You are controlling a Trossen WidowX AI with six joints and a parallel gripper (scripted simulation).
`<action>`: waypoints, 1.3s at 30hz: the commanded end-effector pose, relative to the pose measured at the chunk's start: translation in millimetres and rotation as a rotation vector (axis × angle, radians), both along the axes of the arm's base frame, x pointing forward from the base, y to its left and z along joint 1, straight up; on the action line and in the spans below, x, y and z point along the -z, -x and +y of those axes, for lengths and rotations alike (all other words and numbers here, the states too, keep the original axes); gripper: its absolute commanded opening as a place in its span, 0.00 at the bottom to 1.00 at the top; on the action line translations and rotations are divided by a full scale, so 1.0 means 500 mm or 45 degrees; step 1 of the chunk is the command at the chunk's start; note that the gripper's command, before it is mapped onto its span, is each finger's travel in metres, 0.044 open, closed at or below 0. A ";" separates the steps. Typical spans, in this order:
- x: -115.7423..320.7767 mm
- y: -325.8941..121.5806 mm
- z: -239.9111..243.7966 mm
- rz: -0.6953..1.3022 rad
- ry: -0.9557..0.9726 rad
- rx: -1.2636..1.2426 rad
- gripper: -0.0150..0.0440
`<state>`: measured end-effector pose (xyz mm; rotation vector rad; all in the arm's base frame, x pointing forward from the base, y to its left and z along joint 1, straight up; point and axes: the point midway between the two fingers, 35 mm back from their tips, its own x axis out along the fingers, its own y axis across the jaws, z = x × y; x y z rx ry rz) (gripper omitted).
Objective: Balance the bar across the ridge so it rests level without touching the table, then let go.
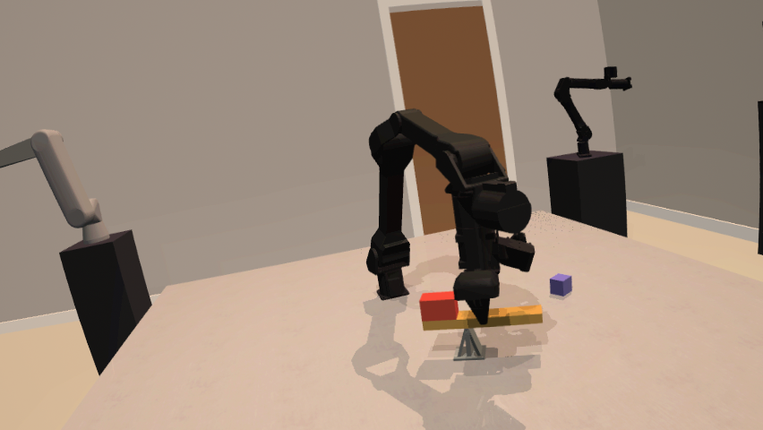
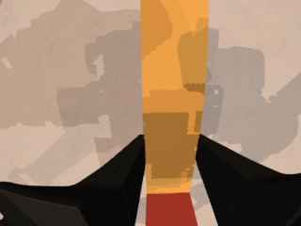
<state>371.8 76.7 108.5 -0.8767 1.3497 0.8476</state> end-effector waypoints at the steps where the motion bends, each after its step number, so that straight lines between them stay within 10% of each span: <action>1: 0.001 0.000 0.000 0.001 0.000 0.000 0.25; 26: 0.001 0.000 0.000 0.001 0.000 0.000 0.25; 32: 0.001 0.000 0.000 0.001 0.000 0.000 0.52; 39: 0.001 0.000 0.000 0.001 0.000 0.000 0.54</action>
